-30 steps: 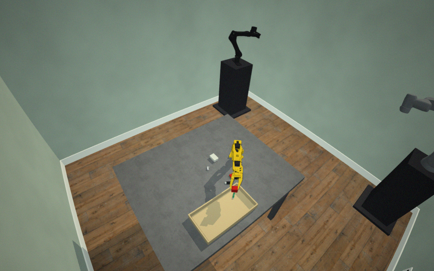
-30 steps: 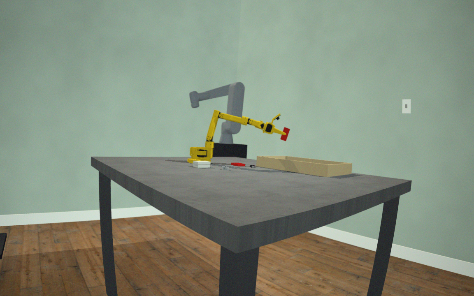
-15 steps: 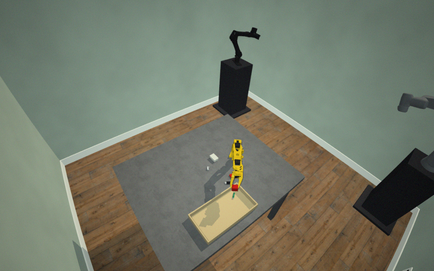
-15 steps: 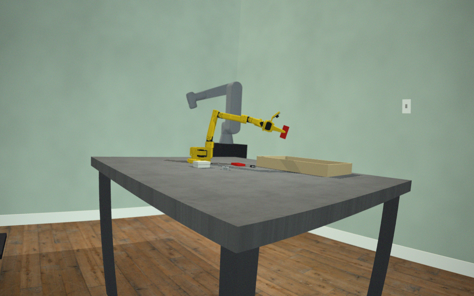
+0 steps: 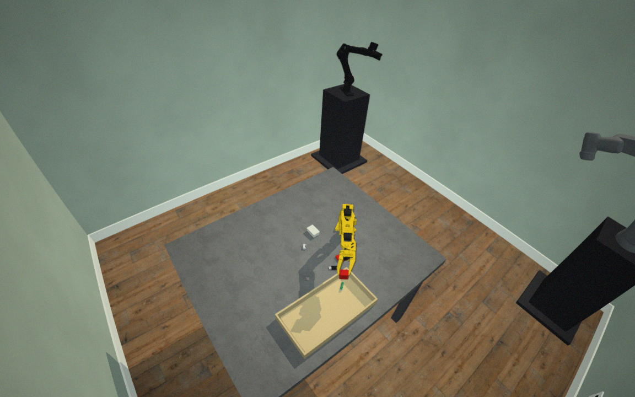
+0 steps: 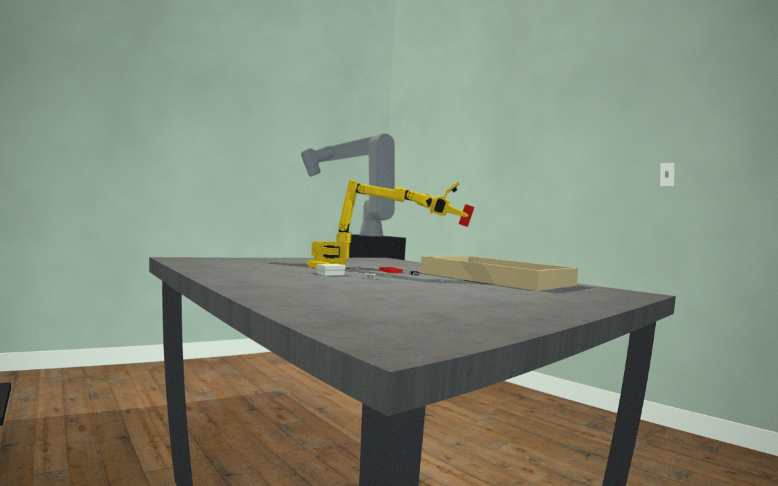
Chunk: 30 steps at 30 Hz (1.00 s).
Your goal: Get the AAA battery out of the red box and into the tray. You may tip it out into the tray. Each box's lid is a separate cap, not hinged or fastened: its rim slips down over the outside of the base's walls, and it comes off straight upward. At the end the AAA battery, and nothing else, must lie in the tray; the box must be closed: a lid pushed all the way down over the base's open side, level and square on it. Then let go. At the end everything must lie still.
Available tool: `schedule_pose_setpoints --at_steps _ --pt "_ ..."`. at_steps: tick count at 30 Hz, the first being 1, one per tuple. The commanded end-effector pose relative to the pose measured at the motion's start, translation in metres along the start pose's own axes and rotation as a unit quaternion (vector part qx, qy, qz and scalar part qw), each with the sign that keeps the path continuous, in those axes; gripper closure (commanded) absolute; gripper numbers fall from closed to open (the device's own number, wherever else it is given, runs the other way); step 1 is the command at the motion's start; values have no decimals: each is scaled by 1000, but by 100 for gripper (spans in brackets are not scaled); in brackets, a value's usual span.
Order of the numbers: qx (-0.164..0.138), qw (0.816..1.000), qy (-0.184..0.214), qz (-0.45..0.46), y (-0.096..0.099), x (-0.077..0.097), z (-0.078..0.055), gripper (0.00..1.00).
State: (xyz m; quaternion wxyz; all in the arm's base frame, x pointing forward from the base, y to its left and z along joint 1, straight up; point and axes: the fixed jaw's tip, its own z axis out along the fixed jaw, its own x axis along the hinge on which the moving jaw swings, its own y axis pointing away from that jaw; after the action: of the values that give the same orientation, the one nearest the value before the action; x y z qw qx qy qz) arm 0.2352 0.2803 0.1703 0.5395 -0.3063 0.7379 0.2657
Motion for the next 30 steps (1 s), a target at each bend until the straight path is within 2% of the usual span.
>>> schedule_pose_setpoints --at_steps 1,18,30 --pt "-7 999 -53 3 4 -33 -12 79" --pt "-7 999 -51 3 4 -32 -12 79" --pt "-5 999 -34 3 4 -27 -11 79"
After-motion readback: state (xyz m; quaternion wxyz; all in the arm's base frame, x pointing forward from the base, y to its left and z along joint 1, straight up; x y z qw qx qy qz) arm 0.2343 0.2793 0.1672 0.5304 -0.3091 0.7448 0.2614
